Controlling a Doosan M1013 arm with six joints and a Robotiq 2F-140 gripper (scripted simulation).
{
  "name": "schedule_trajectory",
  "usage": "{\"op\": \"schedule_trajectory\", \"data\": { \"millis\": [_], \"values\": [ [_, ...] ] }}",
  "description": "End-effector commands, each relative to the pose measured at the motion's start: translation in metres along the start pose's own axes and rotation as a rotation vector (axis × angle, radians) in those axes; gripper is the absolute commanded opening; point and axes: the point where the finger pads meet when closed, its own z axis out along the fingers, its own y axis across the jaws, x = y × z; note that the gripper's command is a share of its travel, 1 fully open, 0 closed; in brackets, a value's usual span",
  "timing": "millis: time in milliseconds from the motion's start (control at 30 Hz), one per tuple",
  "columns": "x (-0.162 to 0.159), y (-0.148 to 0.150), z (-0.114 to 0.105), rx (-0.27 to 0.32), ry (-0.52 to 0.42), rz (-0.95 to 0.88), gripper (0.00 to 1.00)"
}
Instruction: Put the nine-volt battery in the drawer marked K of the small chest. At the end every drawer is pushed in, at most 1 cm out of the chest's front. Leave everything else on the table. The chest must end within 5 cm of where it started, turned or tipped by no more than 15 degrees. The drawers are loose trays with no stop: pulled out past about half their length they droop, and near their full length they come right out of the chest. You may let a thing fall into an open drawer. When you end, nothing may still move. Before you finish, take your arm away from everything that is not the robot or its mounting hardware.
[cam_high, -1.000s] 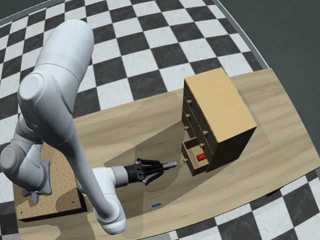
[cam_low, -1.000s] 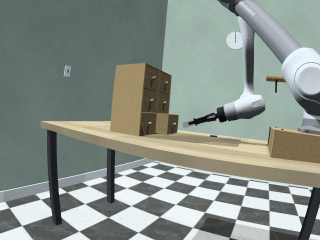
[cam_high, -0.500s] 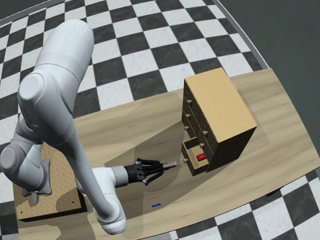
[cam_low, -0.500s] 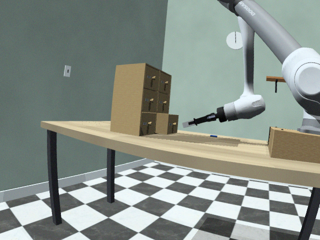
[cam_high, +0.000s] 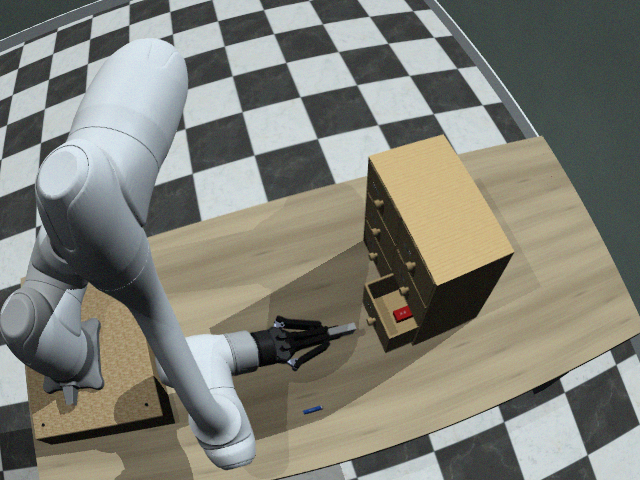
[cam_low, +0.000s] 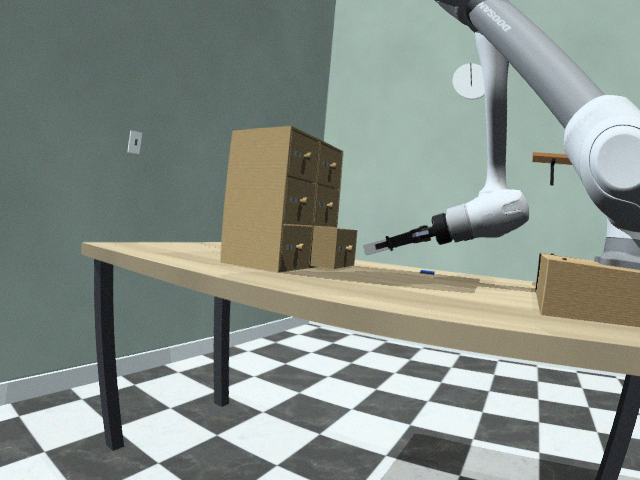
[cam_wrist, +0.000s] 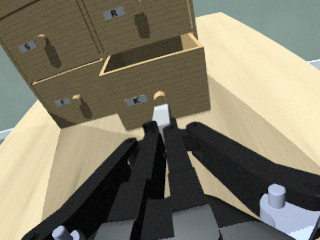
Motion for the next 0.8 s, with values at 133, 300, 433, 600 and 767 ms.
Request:
{"op": "schedule_trajectory", "data": {
  "millis": [133,300,433,600,767],
  "values": [
    [0.005,0.000,0.011,0.000,0.001,-0.001,0.00],
    [0.008,0.000,0.017,0.000,0.001,-0.001,0.00],
    [0.009,0.000,0.020,0.000,0.001,-0.001,0.00],
    [0.012,0.000,0.028,0.000,0.001,-0.001,0.00],
    [0.015,0.000,0.037,0.000,0.001,-0.001,0.00]
  ]
}}
